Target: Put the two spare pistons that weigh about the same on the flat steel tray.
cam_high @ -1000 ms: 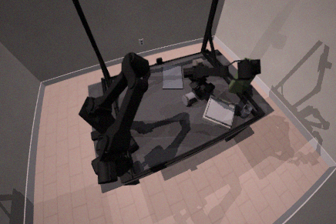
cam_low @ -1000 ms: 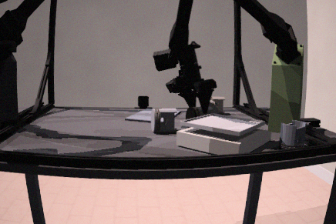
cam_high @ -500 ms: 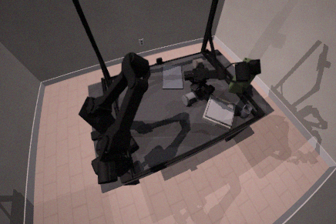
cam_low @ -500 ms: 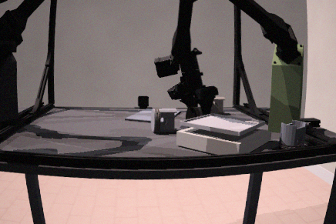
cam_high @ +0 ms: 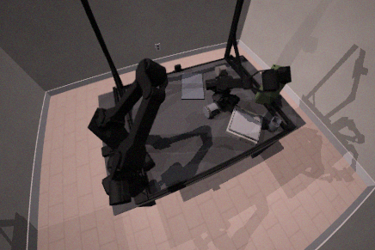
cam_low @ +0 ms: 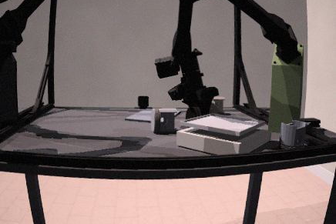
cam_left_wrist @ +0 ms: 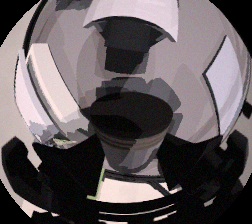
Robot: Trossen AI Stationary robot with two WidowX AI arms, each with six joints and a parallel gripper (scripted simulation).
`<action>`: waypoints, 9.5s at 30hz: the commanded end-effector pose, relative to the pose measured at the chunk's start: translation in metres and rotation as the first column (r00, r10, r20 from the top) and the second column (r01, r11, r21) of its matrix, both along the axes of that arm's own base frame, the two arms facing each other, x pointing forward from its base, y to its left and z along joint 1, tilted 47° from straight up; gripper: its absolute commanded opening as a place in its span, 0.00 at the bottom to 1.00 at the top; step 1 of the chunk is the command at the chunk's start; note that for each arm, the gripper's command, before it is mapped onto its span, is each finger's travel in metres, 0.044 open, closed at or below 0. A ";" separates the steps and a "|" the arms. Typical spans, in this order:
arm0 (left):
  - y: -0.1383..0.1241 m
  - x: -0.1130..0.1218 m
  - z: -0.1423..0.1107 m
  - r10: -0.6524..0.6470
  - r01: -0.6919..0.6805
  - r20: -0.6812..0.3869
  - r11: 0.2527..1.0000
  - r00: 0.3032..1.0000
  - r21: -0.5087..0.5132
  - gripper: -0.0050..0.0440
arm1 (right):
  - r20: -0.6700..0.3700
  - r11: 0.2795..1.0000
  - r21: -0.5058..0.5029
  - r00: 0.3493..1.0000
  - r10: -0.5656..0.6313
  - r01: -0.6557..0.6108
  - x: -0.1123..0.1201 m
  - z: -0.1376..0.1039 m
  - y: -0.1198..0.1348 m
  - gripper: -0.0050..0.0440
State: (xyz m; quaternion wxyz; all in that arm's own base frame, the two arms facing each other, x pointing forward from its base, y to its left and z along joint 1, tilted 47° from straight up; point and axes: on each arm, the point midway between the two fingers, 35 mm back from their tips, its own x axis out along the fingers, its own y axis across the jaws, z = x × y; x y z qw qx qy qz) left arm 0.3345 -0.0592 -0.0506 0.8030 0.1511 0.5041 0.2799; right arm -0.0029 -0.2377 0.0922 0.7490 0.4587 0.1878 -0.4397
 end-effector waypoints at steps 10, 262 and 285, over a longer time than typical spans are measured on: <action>0.001 0.000 -0.002 -0.001 0.001 -0.004 1.000 1.000 0.004 0.43 | 0.004 1.000 -0.002 1.000 0.003 -0.003 0.000 0.000 0.000 1.00; 0.142 -0.054 0.153 0.986 -0.346 0.025 0.081 0.165 -0.935 0.87 | 0.004 1.000 -0.002 1.000 0.003 -0.003 0.000 0.000 0.000 1.00; 0.136 -0.064 0.169 0.986 -0.346 0.025 0.081 0.165 -0.935 0.87 | 0.004 1.000 -0.002 1.000 0.003 -0.003 0.000 0.000 0.000 1.00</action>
